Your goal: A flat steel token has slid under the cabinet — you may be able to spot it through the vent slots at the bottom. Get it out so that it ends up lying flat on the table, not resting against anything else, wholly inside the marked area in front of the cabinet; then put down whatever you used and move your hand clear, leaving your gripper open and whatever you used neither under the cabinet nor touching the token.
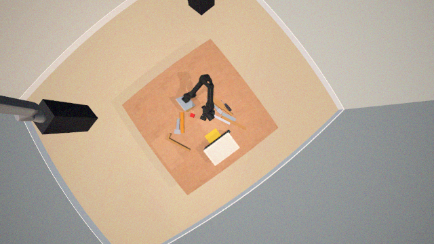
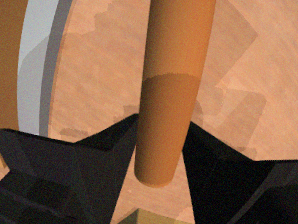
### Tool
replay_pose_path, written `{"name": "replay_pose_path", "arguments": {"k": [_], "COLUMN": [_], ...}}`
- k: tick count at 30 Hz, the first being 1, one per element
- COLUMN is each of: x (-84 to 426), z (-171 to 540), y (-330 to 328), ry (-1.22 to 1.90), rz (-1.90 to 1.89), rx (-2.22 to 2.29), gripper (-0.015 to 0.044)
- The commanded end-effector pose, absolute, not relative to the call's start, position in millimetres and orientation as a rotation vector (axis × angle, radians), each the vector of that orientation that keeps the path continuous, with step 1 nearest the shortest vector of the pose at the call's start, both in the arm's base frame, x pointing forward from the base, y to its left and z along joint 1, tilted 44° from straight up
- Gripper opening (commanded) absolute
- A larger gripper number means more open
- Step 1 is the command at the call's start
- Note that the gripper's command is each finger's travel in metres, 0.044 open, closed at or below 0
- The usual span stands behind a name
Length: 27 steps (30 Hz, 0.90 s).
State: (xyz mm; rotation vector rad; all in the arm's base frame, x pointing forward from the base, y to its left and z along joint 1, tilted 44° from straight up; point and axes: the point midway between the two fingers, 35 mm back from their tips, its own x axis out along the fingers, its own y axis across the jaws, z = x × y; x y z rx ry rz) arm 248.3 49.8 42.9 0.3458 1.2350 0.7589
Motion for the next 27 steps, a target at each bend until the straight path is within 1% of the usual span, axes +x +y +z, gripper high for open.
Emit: {"name": "replay_pose_path", "arguments": {"k": [1, 27], "x": [248.8, 250.3], "z": [44.6, 52.5], "y": [50.7, 56.8], "ry": [1.244, 1.31], "rz": [0.746, 0.643], "rx": [0.365, 0.503], "gripper": [0.0, 0.0]}}
